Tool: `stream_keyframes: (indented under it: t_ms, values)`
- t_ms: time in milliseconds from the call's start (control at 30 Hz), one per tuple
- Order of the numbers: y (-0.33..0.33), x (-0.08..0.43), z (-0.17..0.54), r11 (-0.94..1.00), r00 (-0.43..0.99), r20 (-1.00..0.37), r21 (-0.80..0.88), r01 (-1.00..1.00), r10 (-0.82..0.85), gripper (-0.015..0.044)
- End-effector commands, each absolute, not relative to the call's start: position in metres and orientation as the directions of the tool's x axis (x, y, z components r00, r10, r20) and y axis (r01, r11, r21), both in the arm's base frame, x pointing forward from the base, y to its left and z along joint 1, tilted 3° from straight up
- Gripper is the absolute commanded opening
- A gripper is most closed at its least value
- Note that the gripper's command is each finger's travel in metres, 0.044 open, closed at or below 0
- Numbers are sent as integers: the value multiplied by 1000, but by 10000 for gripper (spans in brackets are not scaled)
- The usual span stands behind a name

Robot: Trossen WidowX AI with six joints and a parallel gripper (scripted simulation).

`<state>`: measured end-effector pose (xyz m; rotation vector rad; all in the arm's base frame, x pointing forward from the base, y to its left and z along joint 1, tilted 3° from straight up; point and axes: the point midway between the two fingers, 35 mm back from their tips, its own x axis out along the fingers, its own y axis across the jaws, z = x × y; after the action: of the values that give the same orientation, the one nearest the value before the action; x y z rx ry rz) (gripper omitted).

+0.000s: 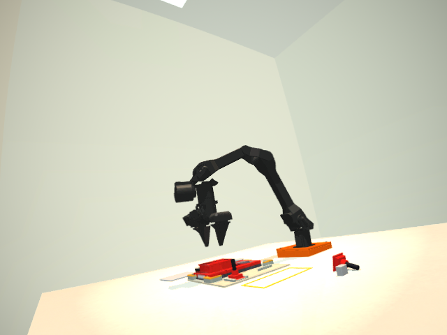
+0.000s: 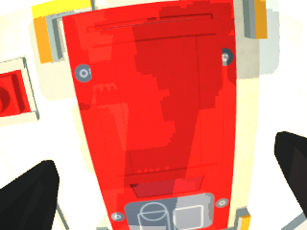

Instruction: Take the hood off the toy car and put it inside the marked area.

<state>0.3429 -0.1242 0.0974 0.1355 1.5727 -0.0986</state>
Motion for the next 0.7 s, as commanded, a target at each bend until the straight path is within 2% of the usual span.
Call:
stream_keyframes:
  t_ms: [0,667]
  values:
    - [-124,343,94,989,-6,-1000,20,144,21,440]
    - [-124,343,80,989,-6,-1000,20,144,21,440]
